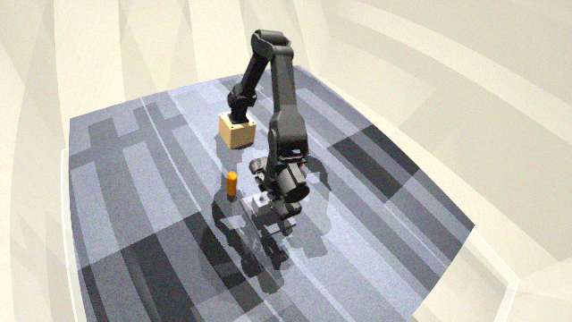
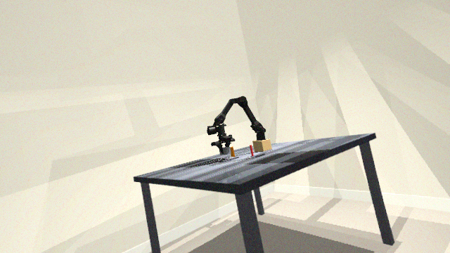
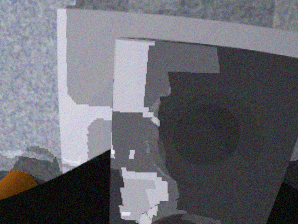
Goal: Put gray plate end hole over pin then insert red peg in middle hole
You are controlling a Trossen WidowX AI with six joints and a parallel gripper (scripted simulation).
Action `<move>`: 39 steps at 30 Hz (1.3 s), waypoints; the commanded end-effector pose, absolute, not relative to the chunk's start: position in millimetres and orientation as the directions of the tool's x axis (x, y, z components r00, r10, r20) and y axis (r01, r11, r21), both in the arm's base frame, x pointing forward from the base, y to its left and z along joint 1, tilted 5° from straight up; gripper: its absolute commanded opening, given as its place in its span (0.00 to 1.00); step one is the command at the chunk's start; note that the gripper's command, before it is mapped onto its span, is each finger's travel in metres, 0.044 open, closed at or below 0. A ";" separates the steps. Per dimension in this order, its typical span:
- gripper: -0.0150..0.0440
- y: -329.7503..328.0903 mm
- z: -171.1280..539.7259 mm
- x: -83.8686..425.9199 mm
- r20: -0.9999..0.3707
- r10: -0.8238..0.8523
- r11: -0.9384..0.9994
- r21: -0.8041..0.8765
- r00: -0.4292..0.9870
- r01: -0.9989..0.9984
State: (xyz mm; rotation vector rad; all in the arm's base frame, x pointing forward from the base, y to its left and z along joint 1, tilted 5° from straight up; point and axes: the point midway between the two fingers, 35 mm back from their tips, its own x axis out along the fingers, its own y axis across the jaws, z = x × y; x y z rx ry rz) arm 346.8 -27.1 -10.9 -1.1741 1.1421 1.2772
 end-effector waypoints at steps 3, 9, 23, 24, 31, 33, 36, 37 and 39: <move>0.25 -26.9 -17.1 345.5 -0.997 0.072 -0.040 0.011 -0.014 -0.999; 0.25 -26.4 -24.8 345.5 -0.997 0.072 -0.040 0.011 -0.014 -0.999; 0.25 -25.1 -37.1 345.7 -0.997 0.077 -0.041 0.011 -0.014 -0.999; 0.25 -25.1 -37.1 345.7 -0.997 0.077 -0.041 0.011 -0.014 -0.999; 0.48 -25.1 -37.1 345.7 -0.997 0.077 -0.041 0.011 -0.014 -0.999; 0.57 -25.1 -37.1 345.7 -0.997 0.077 -0.041 0.011 -0.014 -0.999; 0.70 -25.1 -37.1 345.7 -0.997 0.077 -0.041 0.011 -0.014 -0.999; 0.74 -25.1 -37.1 345.7 -0.997 0.077 -0.041 0.011 -0.014 -0.999; 0.83 -25.1 -37.1 345.7 -0.997 0.077 -0.041 0.011 -0.014 -0.999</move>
